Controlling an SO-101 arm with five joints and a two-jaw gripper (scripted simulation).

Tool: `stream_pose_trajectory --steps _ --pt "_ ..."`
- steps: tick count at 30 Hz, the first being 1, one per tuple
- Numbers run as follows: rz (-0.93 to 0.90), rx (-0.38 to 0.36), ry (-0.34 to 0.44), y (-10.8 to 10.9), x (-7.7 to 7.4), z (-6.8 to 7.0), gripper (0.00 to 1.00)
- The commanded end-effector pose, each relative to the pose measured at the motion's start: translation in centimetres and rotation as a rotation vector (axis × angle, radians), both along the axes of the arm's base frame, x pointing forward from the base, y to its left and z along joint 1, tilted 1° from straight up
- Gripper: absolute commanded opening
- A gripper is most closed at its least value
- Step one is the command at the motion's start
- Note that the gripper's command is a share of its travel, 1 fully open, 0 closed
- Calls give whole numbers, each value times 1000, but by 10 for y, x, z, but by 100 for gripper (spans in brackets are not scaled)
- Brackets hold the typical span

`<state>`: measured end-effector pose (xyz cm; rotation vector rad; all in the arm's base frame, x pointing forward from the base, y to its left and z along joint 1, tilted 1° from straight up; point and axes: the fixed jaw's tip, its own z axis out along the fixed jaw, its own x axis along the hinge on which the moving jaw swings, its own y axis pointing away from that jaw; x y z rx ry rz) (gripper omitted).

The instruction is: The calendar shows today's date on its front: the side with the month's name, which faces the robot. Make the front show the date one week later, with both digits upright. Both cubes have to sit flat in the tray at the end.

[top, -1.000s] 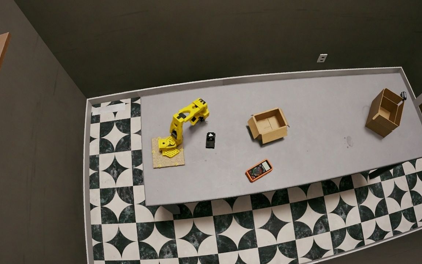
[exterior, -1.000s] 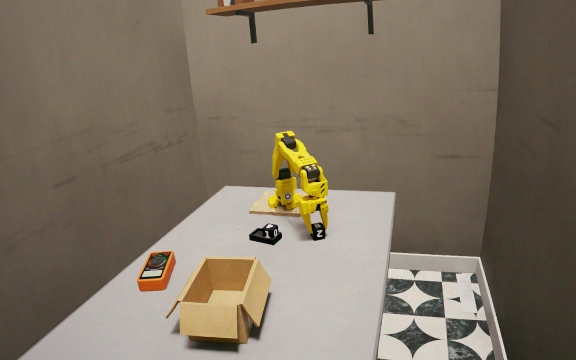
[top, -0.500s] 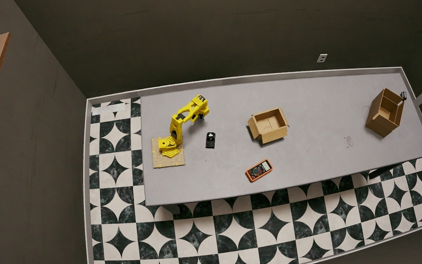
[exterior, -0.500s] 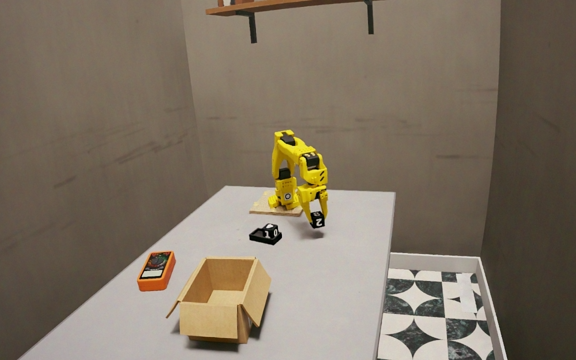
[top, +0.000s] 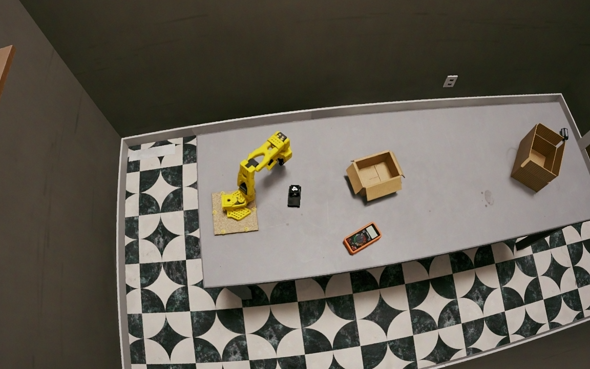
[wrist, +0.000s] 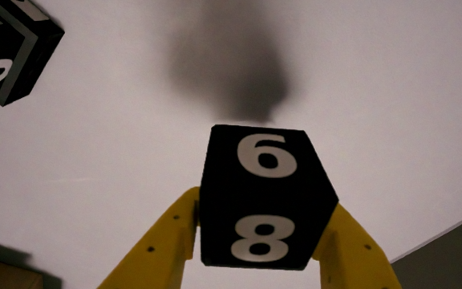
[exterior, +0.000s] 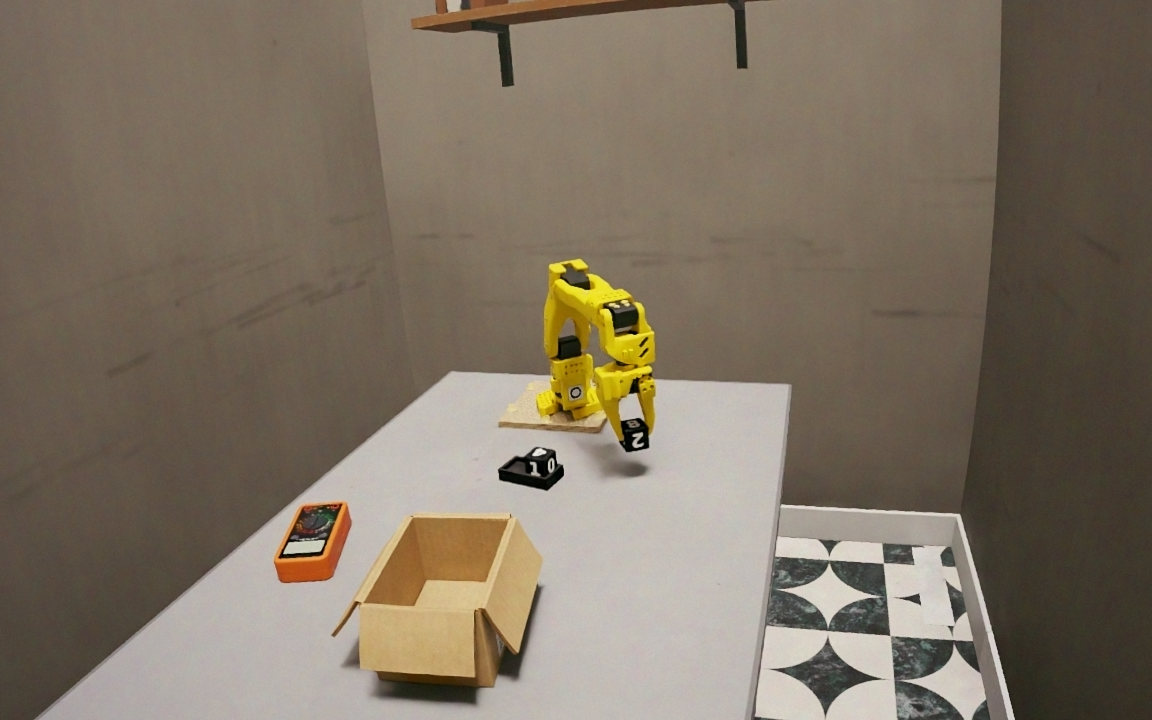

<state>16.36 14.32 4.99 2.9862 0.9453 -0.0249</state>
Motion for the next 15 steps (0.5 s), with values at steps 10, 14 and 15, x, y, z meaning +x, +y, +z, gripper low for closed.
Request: stream_pose_trajectory --steps 10,14,15 --pt "-228 28 -27 3 -3 3 0" --pt "-382 39 -34 3 -4 2 0" --pt "-423 42 -35 3 -5 2 0"
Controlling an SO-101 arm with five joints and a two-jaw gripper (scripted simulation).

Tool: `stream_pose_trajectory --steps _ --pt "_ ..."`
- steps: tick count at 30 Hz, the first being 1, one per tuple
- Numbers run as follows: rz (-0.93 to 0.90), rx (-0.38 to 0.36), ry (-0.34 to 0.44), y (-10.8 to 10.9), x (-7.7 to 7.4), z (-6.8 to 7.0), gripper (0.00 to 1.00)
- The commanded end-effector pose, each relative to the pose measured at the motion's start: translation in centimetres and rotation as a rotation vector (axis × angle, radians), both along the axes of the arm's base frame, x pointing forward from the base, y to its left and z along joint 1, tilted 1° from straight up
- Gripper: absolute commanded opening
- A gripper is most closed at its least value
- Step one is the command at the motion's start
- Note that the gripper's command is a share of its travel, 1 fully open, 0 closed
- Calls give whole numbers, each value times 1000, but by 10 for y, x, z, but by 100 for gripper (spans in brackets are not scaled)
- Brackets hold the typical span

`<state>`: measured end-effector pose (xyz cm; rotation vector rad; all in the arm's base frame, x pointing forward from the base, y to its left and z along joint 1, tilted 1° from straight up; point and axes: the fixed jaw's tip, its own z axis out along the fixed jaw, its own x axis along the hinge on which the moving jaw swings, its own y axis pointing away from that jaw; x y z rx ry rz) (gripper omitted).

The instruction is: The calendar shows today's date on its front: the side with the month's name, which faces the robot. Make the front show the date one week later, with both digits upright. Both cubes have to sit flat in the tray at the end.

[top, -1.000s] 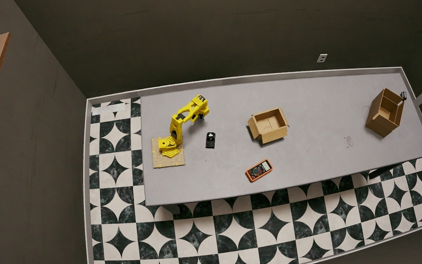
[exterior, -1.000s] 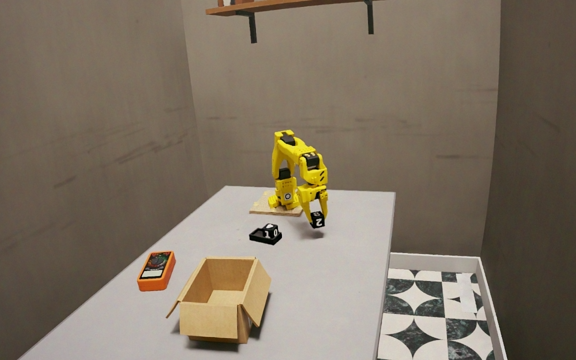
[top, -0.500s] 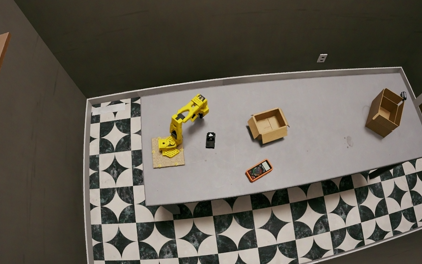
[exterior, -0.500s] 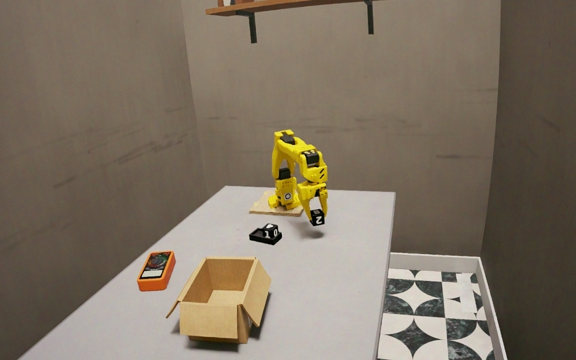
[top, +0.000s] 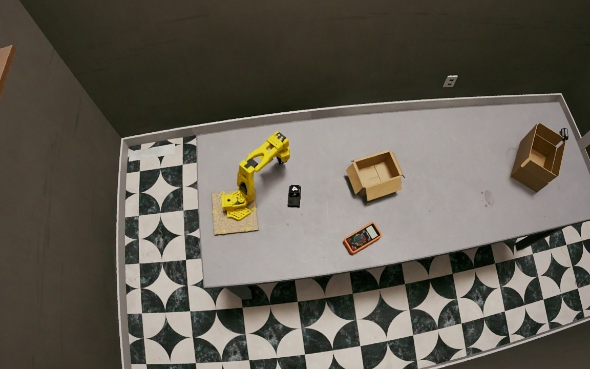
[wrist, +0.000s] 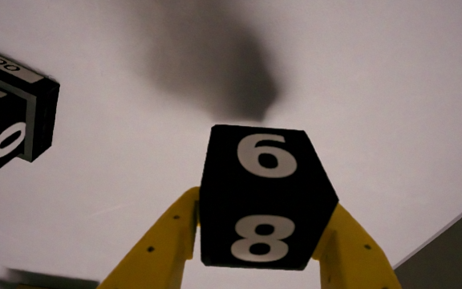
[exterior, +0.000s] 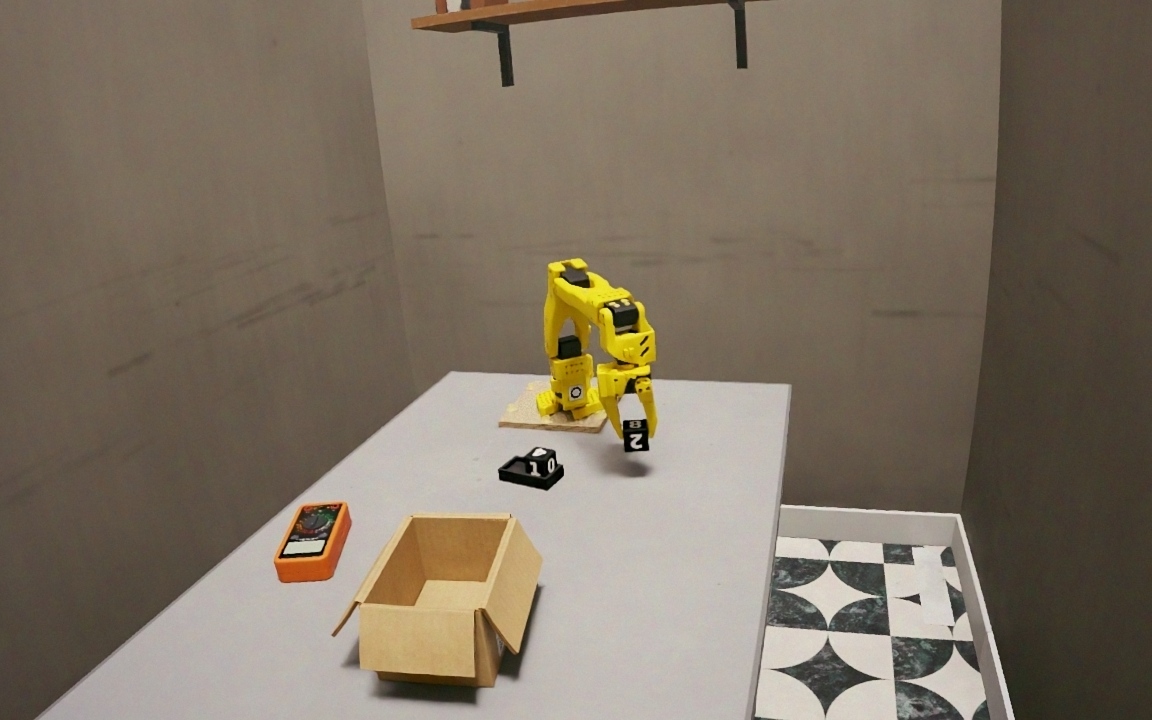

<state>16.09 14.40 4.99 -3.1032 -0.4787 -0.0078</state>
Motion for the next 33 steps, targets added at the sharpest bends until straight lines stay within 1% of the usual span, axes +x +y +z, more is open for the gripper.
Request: stream_pose_trajectory --steps 1,9,11,17,22,33 --pt "-157 28 -21 2 -3 1 0" --pt "-469 56 -30 3 -6 -1 0" --pt "-469 56 -30 3 -6 -1 0" --pt "-621 71 -31 4 -8 -2 0" --pt "-673 76 -31 4 -9 -2 0" --pt "-691 79 -32 5 -9 -2 0"
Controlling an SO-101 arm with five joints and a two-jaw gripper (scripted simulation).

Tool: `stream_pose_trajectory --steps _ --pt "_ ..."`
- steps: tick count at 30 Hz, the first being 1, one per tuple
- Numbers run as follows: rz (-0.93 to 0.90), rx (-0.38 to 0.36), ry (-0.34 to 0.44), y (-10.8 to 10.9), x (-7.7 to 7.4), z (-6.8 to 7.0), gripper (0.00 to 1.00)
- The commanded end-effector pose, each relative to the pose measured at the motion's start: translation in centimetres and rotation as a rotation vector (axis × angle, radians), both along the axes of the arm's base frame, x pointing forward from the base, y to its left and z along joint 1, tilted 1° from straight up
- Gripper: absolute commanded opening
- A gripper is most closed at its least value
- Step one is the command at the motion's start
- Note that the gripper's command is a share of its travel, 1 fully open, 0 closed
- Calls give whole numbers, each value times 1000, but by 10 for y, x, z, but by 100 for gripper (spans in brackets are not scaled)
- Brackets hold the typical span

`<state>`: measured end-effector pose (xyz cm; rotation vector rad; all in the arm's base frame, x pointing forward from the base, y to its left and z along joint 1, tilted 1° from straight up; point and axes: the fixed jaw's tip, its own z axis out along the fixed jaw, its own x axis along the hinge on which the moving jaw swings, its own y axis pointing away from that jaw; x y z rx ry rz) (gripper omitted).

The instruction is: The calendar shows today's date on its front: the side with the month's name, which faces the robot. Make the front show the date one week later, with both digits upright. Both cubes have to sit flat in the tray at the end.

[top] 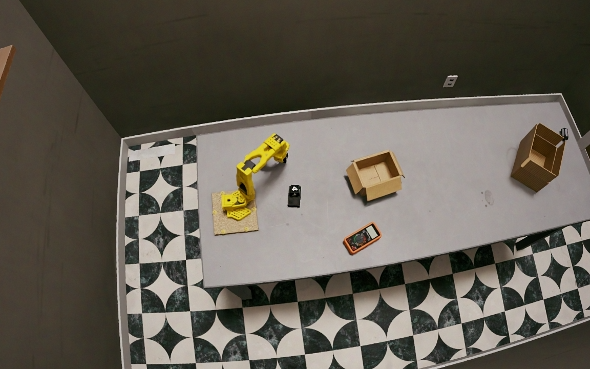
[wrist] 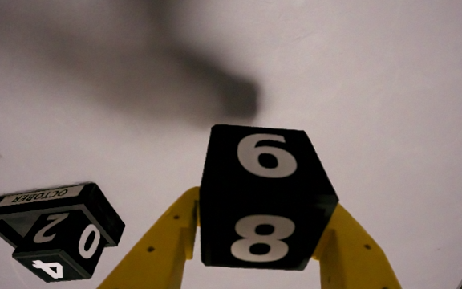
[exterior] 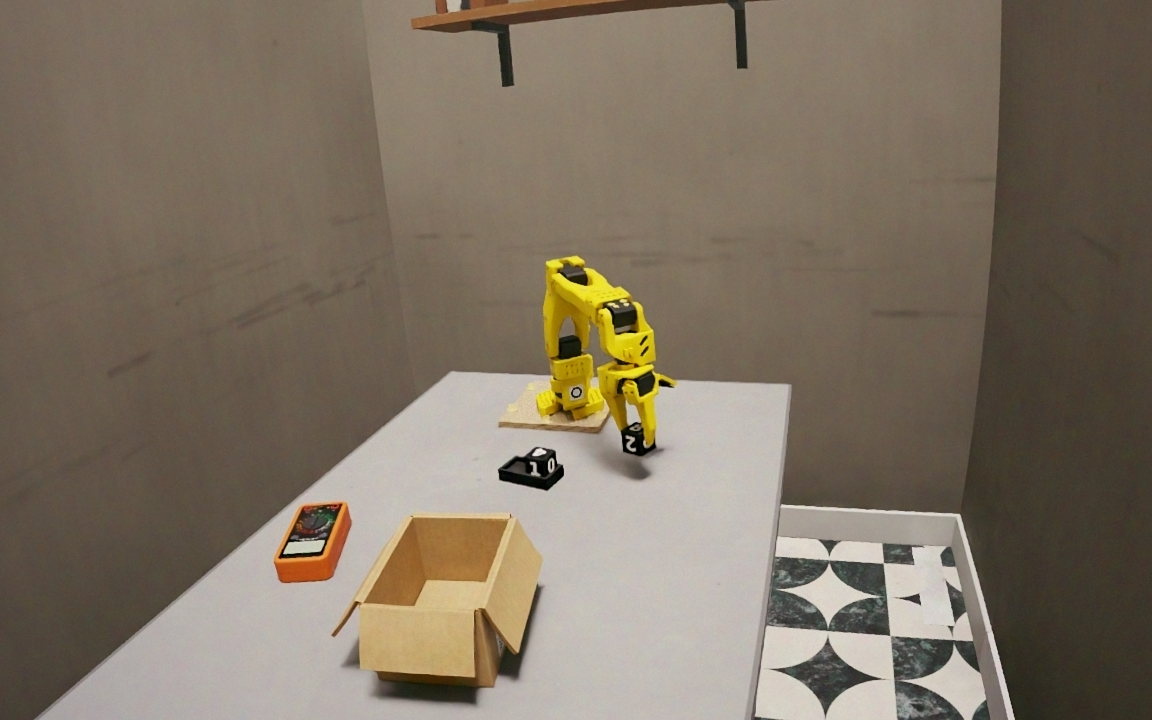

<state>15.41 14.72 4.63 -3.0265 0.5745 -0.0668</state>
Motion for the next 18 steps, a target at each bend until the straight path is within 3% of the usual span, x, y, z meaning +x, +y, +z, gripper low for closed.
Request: stream_pose_trajectory --steps 1,12,18 --pt "-18 12 -7 1 -2 1 0" --pt "-208 56 -21 4 -3 1 0" --pt "-435 115 -29 8 -5 0 0"
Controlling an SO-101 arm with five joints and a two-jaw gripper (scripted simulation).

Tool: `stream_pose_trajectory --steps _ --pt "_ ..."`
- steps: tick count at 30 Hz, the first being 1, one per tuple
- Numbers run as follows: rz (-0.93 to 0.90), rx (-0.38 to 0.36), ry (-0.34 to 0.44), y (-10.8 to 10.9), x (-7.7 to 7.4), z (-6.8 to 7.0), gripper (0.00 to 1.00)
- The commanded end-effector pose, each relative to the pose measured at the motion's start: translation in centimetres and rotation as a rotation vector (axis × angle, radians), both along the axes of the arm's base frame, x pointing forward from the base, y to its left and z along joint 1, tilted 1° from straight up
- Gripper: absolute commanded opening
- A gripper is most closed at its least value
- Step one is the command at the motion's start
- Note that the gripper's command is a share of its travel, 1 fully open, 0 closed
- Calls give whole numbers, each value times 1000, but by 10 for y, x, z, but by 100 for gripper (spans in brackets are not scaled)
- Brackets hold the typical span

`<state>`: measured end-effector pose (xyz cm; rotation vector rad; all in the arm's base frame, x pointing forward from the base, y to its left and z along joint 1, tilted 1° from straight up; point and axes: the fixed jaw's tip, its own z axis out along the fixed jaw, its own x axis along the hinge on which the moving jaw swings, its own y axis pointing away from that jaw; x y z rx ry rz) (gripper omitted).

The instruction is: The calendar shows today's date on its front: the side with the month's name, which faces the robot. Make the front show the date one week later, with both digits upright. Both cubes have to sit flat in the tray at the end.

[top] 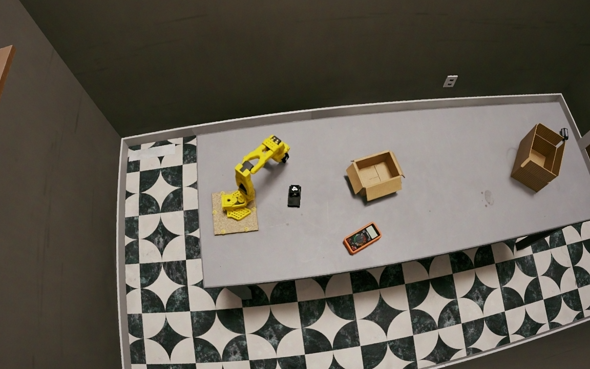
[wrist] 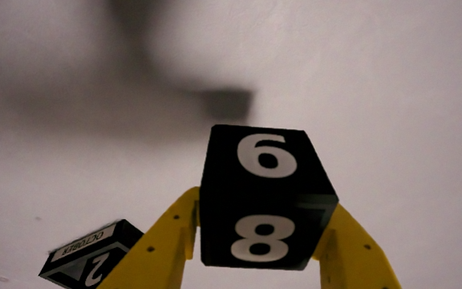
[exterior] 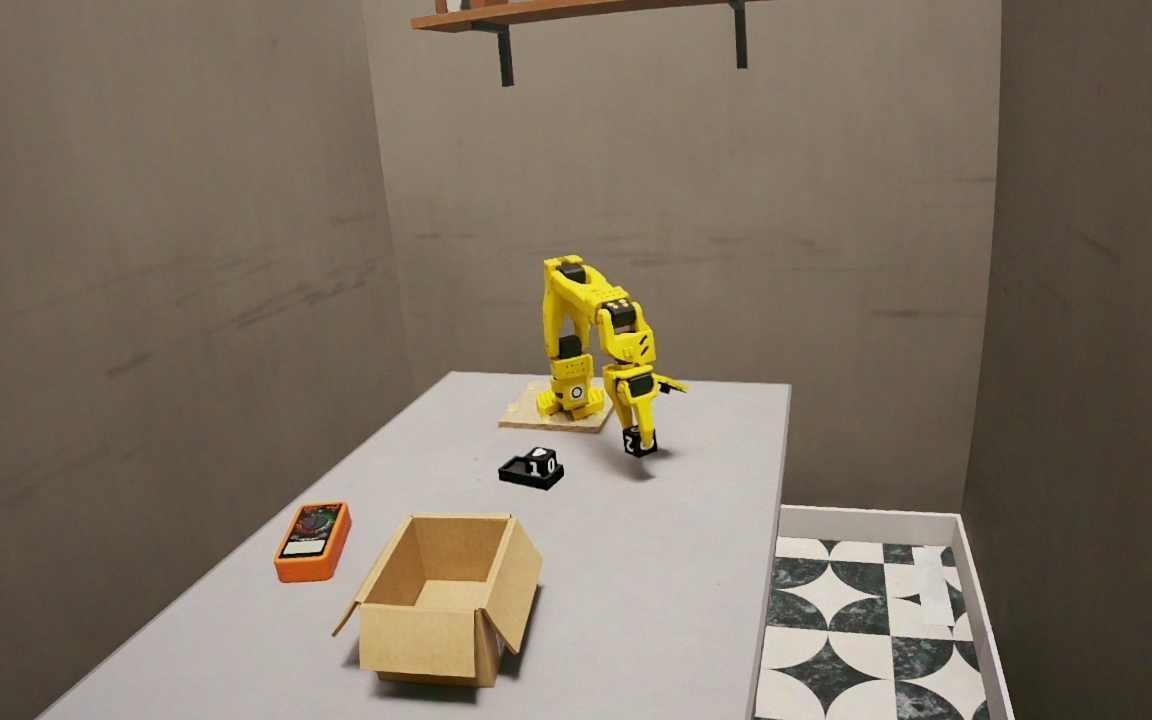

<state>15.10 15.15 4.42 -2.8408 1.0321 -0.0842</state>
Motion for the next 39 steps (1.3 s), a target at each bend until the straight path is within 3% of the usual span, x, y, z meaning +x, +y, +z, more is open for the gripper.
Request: stream_pose_trajectory --steps 1,9,18,39 --pt "-156 61 -19 4 -2 2 0" --pt "-462 154 -15 10 -4 1 0" --pt "-626 209 -4 13 -4 1 0" --pt "-688 247 -6 15 -3 -1 0"
